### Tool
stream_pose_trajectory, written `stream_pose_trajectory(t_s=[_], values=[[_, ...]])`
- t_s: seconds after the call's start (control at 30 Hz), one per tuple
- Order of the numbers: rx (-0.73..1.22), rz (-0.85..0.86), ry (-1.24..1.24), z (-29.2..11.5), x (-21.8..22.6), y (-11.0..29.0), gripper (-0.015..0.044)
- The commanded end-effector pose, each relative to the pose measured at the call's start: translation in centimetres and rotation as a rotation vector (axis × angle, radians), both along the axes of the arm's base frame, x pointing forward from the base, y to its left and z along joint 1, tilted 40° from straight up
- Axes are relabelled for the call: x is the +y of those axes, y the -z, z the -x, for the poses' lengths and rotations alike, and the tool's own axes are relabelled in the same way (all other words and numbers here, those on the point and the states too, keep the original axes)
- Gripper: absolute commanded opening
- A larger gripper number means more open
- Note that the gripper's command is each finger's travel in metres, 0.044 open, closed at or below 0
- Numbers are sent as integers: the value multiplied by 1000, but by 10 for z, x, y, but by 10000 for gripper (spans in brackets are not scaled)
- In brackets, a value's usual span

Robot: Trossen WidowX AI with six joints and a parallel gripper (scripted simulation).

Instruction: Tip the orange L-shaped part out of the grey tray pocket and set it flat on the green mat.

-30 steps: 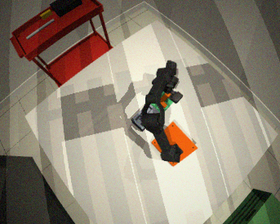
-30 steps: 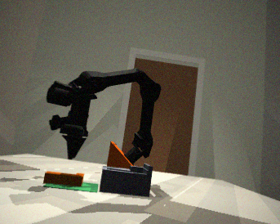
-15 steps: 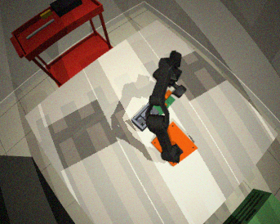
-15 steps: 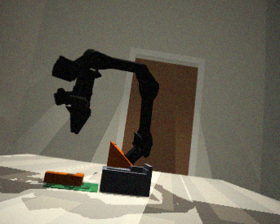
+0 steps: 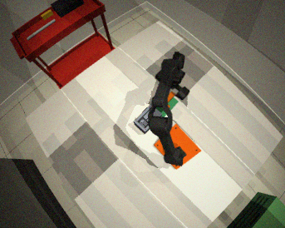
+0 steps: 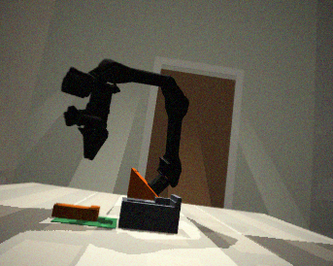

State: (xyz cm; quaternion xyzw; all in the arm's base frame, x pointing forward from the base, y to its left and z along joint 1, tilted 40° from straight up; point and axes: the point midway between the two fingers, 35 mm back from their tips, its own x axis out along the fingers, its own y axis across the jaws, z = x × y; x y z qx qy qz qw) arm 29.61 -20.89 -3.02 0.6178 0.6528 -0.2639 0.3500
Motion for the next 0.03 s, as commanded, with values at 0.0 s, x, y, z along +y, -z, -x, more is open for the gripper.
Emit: stream_pose_trajectory(t_s=[0.0], values=[[1,0,3,0,0,0,400]])
